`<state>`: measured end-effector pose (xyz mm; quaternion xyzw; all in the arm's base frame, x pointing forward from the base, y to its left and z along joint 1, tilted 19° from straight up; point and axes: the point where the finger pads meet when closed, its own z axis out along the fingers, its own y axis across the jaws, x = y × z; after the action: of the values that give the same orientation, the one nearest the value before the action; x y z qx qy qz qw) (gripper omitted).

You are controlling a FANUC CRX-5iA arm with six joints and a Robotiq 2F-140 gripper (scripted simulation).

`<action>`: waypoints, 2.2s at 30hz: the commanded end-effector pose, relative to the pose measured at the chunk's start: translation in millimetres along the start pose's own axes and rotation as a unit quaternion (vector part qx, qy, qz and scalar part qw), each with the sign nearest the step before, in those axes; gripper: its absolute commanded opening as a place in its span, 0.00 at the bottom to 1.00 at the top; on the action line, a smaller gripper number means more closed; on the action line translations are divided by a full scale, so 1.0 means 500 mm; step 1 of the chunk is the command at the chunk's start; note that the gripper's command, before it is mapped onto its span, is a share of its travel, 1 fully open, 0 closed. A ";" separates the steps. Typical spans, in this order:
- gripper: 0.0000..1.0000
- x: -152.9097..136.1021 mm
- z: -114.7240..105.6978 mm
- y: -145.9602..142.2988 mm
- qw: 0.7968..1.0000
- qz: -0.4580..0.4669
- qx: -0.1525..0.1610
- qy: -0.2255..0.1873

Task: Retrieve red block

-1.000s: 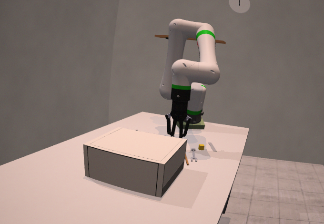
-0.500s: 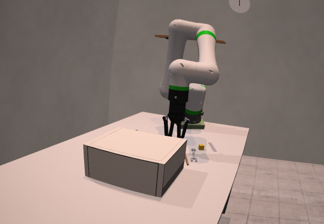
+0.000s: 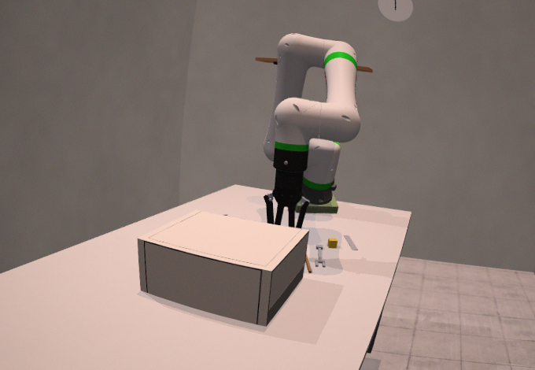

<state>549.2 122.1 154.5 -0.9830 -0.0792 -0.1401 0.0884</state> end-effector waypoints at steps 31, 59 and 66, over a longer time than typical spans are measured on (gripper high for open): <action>0.00 0.110 0.000 0.000 1.000 0.000 0.000 0.000; 0.00 0.128 0.000 0.000 1.000 0.000 0.000 0.000; 0.00 0.128 0.000 0.000 1.000 0.000 0.000 0.000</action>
<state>609.6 130.5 172.9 -0.9830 -0.0793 -0.1399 0.0884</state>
